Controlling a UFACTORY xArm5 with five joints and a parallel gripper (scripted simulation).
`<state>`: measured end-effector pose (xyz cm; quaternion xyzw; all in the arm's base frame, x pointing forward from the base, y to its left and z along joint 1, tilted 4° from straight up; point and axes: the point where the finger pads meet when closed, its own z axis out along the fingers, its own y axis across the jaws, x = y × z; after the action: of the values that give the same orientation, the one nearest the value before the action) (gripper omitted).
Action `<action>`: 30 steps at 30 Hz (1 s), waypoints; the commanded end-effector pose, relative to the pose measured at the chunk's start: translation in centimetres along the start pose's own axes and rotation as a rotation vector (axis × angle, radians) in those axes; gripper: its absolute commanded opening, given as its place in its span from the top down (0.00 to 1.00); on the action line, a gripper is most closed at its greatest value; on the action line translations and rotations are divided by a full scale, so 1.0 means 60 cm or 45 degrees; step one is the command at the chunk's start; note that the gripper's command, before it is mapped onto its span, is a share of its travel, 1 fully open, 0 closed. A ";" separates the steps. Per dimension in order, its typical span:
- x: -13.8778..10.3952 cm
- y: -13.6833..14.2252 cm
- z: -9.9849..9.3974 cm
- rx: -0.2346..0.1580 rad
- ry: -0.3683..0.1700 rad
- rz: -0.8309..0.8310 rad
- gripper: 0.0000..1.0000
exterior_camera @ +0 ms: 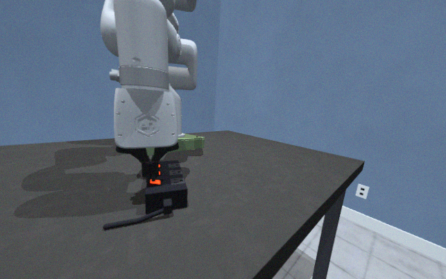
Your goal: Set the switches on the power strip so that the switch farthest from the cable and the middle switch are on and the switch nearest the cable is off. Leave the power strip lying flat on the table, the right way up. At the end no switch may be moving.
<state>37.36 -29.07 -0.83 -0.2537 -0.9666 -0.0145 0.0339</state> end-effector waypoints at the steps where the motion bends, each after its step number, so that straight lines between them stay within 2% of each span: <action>1: -0.002 0.000 -0.002 0.001 -0.005 0.000 1.00; 30: -0.003 0.003 0.008 0.001 -0.003 0.001 1.00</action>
<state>37.48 -28.99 -1.27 -0.2542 -0.9665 -0.0142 0.0335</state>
